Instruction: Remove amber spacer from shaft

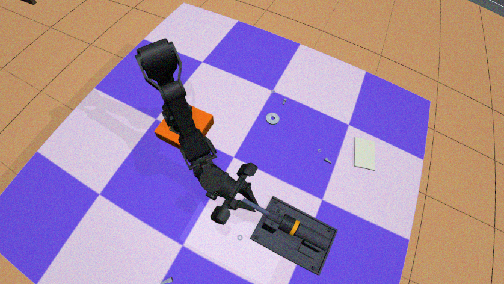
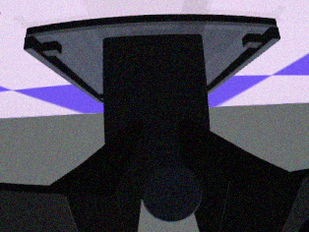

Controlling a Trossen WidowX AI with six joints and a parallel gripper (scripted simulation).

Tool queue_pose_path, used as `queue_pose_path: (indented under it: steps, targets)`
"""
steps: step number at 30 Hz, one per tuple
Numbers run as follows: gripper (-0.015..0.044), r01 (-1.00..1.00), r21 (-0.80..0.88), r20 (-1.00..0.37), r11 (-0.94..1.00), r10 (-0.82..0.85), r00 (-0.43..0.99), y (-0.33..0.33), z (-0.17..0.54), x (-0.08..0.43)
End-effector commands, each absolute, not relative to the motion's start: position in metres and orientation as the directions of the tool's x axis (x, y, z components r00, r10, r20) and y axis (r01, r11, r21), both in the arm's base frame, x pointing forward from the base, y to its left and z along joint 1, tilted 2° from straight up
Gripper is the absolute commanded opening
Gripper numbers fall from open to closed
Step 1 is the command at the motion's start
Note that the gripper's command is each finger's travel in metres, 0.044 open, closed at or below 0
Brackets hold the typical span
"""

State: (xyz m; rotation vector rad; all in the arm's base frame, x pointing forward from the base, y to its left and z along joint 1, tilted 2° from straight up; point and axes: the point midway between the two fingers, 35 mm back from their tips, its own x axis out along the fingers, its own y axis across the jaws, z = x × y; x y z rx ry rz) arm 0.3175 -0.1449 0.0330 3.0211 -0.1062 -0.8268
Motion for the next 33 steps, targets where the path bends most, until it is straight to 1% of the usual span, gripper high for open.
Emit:
queue_pose_path:
  steps: [1, 33]
  targets:
    - [0.0000, -0.061, 0.031, -0.510, -0.998, -0.069, 0.858, -0.1450, 0.0327, 0.3167]
    - [0.0000, -0.061, 0.031, -0.510, -0.998, -0.069, 0.858, -0.1448, 0.0327, 0.3138]
